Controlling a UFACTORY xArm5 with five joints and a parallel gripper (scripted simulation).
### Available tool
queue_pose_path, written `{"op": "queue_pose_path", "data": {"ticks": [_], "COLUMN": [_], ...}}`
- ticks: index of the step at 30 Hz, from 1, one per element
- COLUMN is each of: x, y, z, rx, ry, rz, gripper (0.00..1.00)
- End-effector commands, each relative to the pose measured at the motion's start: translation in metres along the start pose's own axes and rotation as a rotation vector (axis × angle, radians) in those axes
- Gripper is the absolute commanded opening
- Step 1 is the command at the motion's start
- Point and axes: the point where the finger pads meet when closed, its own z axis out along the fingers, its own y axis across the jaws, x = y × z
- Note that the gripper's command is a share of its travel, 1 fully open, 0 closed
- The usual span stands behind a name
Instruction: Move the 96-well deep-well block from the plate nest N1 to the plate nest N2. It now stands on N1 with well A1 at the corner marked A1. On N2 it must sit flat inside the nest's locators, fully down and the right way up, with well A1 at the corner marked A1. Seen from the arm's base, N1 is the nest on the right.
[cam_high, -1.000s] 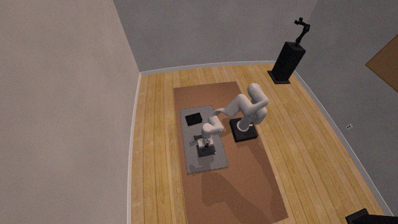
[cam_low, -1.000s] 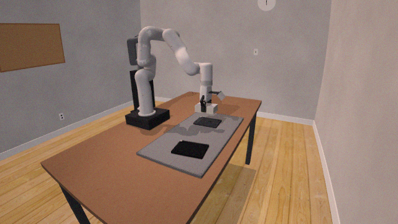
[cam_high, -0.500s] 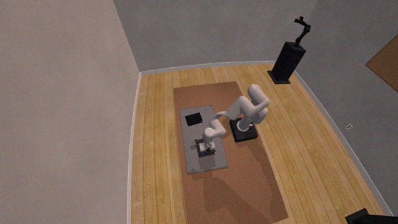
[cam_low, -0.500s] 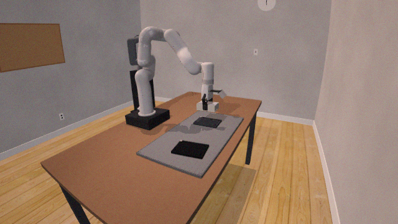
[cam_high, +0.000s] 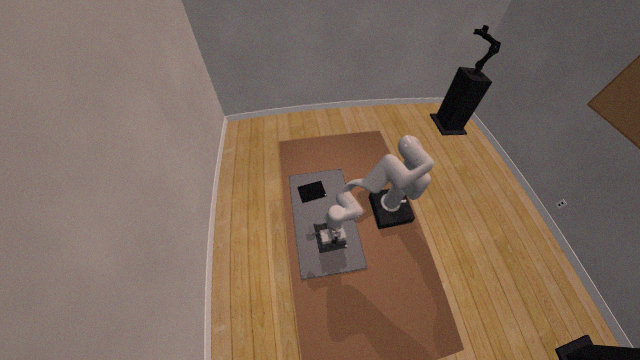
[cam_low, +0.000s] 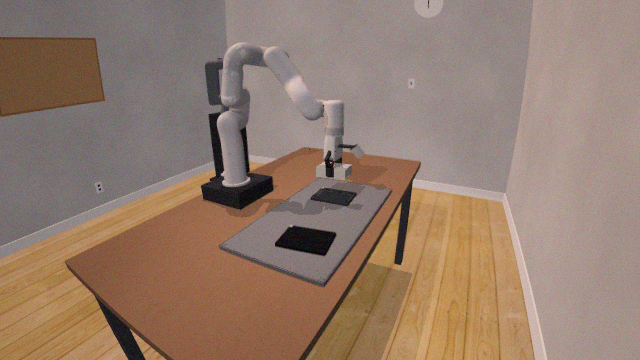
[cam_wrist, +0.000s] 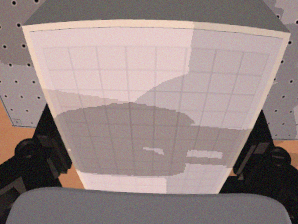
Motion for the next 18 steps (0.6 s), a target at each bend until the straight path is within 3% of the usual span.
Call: {"op": "queue_pose_path", "data": {"ticks": [1,18], "x": [0.0013,0.0013], "y": [-0.0004,-0.0002], "z": [-0.0013,0.002], "rx": [0.001,0.001], "ry": [0.004,0.004], "rz": [0.0,0.0], "gripper": [0.0,0.0]}}
